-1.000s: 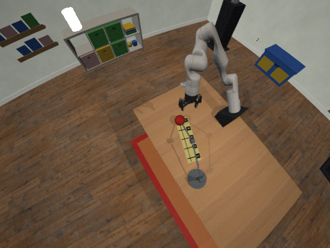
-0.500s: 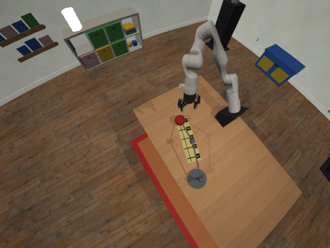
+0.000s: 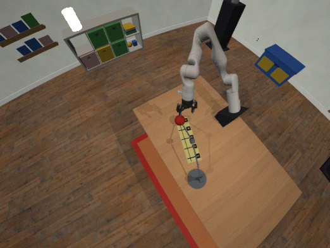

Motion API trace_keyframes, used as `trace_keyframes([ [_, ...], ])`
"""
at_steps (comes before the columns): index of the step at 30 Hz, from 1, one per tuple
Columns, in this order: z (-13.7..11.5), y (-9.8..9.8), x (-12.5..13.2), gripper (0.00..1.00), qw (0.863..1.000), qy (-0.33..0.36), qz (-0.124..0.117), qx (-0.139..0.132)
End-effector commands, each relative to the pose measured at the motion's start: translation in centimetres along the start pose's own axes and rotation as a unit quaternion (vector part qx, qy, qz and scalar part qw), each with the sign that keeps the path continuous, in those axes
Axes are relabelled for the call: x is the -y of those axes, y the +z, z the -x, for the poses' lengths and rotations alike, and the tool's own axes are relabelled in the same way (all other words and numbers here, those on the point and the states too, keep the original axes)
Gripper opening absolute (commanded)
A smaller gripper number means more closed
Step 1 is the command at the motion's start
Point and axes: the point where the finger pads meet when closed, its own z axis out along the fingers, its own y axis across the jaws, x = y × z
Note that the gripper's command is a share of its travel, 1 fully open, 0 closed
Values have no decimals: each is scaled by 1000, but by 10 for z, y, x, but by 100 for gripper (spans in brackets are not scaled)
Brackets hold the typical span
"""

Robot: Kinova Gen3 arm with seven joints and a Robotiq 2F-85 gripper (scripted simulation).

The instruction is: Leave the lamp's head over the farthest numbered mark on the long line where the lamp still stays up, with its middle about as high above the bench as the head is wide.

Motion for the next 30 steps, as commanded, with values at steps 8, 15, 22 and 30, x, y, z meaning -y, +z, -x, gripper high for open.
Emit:
trace_keyframes([
  [8,-22,44,0,100,1000,5,1,1],
  [15,-30,64,1,100,1000,6,-1,2],
  [22,-30,82,1,100,1000,6,-2,2],
  [30,-29,99,1,100,1000,5,-3,3],
])
